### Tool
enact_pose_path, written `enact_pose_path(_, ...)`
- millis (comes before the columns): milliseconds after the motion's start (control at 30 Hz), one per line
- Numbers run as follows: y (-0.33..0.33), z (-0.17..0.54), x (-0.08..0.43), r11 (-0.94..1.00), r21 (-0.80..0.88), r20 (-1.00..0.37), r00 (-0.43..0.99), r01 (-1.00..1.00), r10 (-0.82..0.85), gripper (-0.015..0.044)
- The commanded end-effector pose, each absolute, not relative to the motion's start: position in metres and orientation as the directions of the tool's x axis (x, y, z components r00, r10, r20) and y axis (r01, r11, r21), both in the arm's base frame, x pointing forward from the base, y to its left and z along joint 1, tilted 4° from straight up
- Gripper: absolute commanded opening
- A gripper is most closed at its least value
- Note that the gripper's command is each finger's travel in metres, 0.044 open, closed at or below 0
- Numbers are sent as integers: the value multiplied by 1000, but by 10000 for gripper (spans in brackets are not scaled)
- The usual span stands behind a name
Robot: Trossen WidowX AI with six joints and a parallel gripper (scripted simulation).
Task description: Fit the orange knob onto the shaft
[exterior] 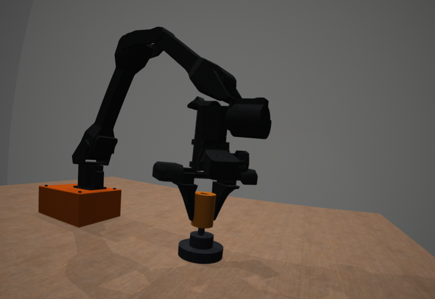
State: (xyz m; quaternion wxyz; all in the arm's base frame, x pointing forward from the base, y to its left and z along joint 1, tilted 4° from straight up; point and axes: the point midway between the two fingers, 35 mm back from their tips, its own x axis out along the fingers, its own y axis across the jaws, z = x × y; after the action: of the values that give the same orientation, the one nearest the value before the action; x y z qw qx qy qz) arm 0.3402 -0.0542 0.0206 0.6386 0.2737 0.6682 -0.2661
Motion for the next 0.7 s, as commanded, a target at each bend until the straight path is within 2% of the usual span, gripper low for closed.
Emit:
enact_pose_path(0,-54,25,339,700,-5,-999,-31,714,24,0)
enact_pose_path(233,-54,27,340,544,-12,-999,-31,839,24,0)
enact_pose_path(667,-55,23,344,544,-12,-999,-30,839,24,0)
